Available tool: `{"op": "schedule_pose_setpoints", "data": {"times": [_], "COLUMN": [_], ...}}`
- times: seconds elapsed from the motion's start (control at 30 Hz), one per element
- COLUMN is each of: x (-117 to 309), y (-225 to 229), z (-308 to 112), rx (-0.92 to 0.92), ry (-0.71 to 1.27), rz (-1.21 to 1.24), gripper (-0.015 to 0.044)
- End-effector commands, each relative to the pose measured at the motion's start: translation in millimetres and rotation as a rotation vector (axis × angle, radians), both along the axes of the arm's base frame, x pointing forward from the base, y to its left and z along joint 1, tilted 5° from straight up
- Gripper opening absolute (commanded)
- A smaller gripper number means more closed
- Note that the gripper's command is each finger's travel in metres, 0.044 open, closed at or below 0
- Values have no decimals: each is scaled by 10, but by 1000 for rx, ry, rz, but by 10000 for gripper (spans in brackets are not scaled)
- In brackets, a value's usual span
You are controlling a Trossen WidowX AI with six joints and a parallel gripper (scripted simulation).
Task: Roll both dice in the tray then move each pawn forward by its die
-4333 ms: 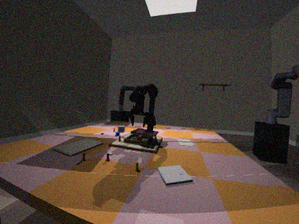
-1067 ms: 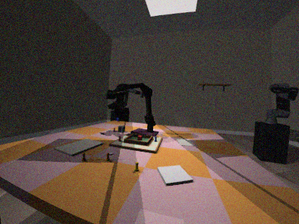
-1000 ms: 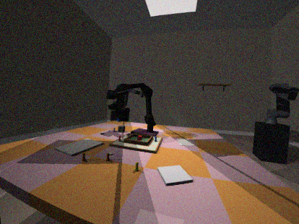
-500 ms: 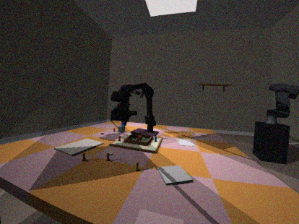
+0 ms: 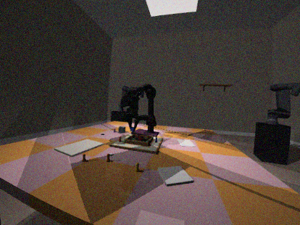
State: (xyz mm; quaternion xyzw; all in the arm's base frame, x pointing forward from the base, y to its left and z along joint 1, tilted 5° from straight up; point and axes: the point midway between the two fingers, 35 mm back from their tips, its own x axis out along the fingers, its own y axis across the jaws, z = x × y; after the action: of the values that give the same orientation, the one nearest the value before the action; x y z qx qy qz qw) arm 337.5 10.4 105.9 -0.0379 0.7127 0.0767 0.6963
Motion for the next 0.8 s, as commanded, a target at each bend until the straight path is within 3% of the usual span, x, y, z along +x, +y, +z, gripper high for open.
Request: {"op": "schedule_pose_setpoints", "data": {"times": [0.0,0.77], "x": [26,190], "y": [104,79], "z": [-9,-136], "rx": [4,130], "ry": [-5,-723], "rz": [19,-33], "gripper": [0,0]}}
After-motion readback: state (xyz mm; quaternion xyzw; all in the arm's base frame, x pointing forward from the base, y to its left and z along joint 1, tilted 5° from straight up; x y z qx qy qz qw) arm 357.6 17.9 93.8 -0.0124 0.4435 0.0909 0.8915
